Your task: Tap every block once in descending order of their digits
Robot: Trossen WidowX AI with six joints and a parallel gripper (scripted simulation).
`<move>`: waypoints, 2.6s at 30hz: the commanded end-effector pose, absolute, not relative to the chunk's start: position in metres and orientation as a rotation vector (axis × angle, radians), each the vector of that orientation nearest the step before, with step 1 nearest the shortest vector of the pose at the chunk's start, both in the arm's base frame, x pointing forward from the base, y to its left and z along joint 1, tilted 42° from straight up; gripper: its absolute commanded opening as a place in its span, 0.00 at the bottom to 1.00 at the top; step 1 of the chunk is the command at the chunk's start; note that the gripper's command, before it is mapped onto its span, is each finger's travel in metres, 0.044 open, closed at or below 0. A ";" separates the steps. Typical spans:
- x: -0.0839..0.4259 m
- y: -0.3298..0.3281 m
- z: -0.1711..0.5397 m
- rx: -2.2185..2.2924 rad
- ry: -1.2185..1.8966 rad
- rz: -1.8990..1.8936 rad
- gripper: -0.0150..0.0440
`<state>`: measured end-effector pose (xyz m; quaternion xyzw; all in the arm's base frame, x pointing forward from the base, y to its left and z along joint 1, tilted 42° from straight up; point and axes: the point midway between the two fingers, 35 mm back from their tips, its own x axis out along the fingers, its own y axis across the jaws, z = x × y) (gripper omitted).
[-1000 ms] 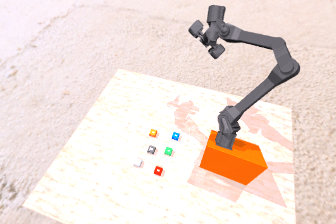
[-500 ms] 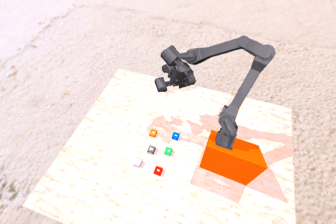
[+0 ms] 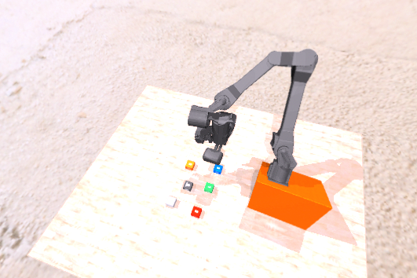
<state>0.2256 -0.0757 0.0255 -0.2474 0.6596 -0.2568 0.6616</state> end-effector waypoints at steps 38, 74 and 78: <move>0.240 0.000 -0.044 -0.573 1.520 -0.556 0.93; 0.244 0.089 -0.120 -0.565 1.519 -0.549 0.93; 0.244 0.089 -0.120 -0.565 1.519 -0.549 0.93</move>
